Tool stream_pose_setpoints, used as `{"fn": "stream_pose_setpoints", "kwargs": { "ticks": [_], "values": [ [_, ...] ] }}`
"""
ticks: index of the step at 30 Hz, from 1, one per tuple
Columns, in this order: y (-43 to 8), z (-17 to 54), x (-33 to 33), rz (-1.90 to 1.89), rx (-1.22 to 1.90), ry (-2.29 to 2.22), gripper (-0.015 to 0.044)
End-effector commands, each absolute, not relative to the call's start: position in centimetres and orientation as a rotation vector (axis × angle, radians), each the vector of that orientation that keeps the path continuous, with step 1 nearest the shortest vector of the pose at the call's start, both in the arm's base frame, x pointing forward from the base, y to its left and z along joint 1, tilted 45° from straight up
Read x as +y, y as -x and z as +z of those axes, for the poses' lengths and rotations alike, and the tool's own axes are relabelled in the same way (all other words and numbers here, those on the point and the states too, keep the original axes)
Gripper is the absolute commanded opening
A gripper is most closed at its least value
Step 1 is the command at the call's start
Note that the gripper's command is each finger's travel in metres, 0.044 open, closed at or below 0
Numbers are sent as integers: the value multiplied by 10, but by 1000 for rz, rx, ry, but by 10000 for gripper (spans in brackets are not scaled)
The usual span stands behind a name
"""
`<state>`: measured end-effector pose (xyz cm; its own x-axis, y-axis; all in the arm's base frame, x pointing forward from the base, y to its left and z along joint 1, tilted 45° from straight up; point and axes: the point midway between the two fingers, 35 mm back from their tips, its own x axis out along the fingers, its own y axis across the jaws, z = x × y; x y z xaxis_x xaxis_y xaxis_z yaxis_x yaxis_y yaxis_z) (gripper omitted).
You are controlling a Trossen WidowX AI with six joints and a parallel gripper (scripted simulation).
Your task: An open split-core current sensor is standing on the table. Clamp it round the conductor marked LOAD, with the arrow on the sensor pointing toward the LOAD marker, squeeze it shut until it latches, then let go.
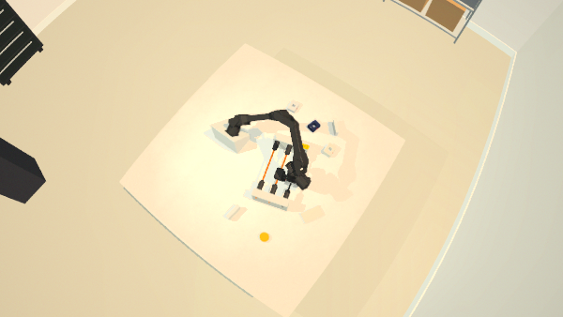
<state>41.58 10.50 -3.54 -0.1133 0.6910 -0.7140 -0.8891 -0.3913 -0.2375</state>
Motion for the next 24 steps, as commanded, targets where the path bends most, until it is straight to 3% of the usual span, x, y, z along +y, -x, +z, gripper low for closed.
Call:
{"fn": "stream_pose_setpoints", "kwargs": {
  "ticks": [1, 9, 20, 24],
  "values": [
    [-416, -35, 105, 1750, 299, 937, 340],
    [-416, -35, 105, 1750, 299, 937, 287],
    [-416, -35, 105, 1750, 299, 937, 0],
    [-416, -35, 105, 1750, 299, 937, 0]
  ]
}}
